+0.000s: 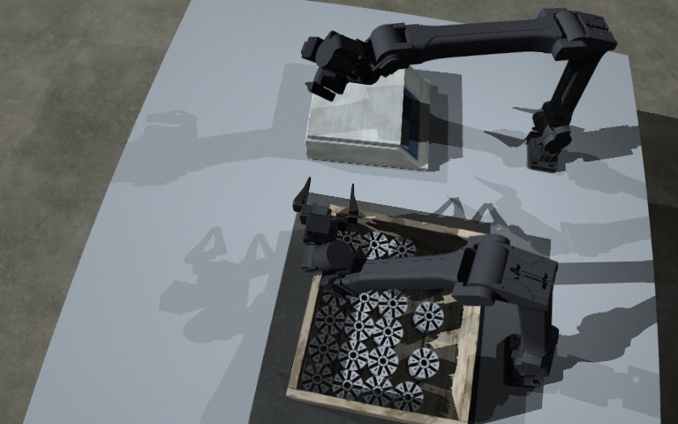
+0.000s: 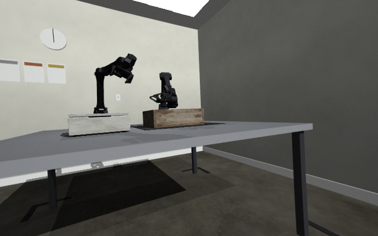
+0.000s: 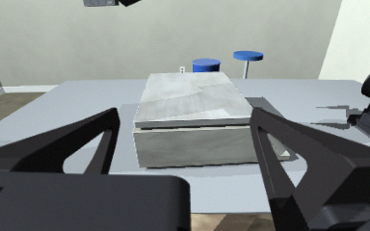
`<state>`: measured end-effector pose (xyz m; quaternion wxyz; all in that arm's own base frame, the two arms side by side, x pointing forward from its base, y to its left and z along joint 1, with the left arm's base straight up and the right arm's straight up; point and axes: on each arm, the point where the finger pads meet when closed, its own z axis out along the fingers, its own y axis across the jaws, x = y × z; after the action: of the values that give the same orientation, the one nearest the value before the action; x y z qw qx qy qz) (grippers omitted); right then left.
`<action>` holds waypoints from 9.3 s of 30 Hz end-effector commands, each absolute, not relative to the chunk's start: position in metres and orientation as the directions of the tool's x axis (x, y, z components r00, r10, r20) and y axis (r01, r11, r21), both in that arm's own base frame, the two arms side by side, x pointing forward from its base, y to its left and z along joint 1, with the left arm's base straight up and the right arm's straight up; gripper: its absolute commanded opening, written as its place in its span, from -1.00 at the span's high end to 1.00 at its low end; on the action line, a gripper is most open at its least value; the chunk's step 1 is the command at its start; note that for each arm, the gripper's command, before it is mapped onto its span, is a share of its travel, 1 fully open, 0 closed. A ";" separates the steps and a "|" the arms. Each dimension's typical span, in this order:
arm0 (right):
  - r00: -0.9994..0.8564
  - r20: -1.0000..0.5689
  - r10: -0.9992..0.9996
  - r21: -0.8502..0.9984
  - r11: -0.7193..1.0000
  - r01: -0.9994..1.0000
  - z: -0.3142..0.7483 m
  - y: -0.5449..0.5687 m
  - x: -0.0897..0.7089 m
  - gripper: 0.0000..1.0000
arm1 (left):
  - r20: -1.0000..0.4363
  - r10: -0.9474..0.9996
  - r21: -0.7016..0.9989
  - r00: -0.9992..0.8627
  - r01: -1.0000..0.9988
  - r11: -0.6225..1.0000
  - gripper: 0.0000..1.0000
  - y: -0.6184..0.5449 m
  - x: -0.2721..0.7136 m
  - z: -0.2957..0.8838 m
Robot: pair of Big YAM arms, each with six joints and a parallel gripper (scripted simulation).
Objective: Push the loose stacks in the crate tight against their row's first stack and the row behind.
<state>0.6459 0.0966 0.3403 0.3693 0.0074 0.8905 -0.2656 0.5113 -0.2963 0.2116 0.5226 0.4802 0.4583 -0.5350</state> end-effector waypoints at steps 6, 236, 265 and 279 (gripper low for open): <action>-0.710 -0.681 -0.177 -0.456 0.862 0.222 0.353 0.096 0.646 -1.00 | -0.992 -0.124 0.028 0.024 0.999 -0.032 -1.00 -0.296 0.512 0.219; -0.053 -0.987 -0.154 -0.007 0.365 -0.931 0.282 0.417 0.166 -1.00 | -0.005 0.852 -0.252 -0.523 0.826 0.505 1.00 0.052 0.281 0.047; -0.053 -0.987 -0.154 -0.007 0.365 -0.931 0.282 0.417 0.166 -1.00 | -0.042 0.834 -0.125 -0.550 0.831 0.541 1.00 0.028 0.245 0.093; -0.053 -0.987 -0.154 -0.007 0.365 -0.931 0.282 0.417 0.166 -1.00 | -0.164 0.861 -0.147 -0.481 0.875 0.461 -0.21 0.039 0.253 0.121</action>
<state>0.1637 0.4121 0.2616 0.5206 -0.4397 0.6404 0.3543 0.2347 0.0256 0.1141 -0.0145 0.4819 0.8716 -0.0888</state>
